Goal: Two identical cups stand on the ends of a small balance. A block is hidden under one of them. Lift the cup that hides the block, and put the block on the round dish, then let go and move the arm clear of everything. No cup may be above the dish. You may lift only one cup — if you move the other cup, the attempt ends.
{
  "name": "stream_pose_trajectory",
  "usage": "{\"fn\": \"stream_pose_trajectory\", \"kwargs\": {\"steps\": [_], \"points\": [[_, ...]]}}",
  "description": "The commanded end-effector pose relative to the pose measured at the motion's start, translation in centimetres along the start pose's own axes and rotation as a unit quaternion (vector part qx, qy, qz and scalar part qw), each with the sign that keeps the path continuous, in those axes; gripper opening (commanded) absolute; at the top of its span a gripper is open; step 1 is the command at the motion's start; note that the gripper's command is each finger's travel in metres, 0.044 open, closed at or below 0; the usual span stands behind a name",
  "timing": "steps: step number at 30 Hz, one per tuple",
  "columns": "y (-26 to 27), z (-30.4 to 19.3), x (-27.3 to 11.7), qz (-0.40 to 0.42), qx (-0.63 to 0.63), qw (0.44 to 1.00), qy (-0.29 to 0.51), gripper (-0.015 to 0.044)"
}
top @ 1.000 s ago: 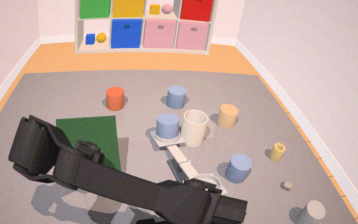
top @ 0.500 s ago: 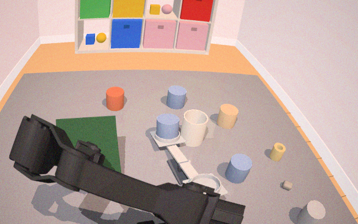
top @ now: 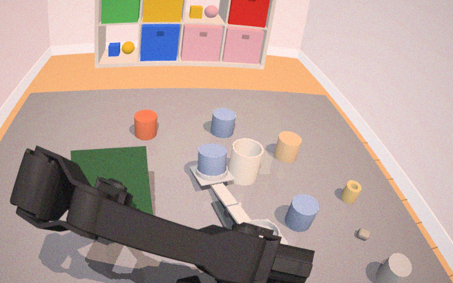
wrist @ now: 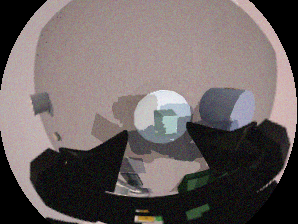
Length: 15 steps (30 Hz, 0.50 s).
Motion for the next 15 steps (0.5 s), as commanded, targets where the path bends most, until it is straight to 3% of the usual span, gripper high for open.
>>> {"fn": "stream_pose_trajectory", "kwargs": {"steps": [1, 15], "points": [[0.1, 0.1, -0.9, 0.002, 0.003, 1.000, 0.002, 0.0440], [-0.3, 0.2, -8.1, -0.018, 0.020, 1.000, -0.001, 0.0440]]}}
Point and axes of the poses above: the point midway between the two fingers, 35 mm back from their tips, its own x axis out along the fingers, its own y axis across the jaws, z = x × y, the point moved 10 cm from there along -x, back along the fingers, and after that the axes turned 7 degrees about x, right-handed, at the moved point
